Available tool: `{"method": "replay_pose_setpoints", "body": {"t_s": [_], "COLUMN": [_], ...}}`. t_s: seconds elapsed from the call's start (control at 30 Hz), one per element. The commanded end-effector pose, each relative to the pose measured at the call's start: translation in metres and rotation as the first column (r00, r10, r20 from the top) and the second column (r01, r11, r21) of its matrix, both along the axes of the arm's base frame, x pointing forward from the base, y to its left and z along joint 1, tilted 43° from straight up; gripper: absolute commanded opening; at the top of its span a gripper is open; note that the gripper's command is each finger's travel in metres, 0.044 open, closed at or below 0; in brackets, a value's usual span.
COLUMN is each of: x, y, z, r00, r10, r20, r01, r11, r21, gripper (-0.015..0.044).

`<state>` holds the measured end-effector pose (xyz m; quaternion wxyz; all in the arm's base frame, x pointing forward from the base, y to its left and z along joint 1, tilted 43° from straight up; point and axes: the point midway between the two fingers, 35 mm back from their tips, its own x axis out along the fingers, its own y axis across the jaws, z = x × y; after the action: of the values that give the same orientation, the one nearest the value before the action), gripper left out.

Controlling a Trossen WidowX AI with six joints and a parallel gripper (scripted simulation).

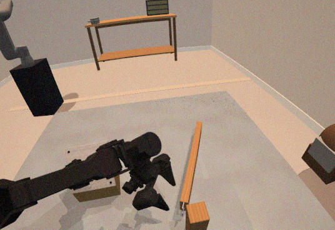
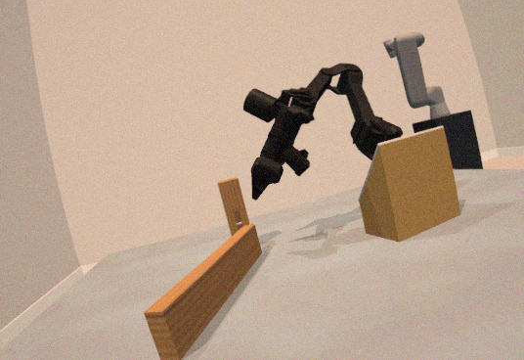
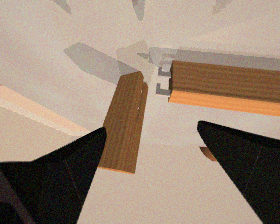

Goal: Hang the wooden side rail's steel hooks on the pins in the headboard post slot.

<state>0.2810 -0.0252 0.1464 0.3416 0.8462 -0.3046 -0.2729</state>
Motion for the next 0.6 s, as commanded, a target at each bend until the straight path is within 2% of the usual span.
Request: {"method": "replay_pose_setpoints", "body": {"t_s": [0.0, 0.27, 0.57], "x": [0.011, 0.022, 0.023], "y": [0.008, 0.016, 0.018], "z": [-0.003, -0.005, -0.006], "r00": [0.969, 0.806, 0.677], "r10": [0.062, -0.052, -0.206], "r20": [-0.241, -0.59, -0.707], "r01": [-0.128, -0.379, -0.514], "r11": [0.954, 0.721, 0.555], "r21": [-0.271, -0.58, -0.654], "gripper": [0.044, 0.044, 0.044]}}
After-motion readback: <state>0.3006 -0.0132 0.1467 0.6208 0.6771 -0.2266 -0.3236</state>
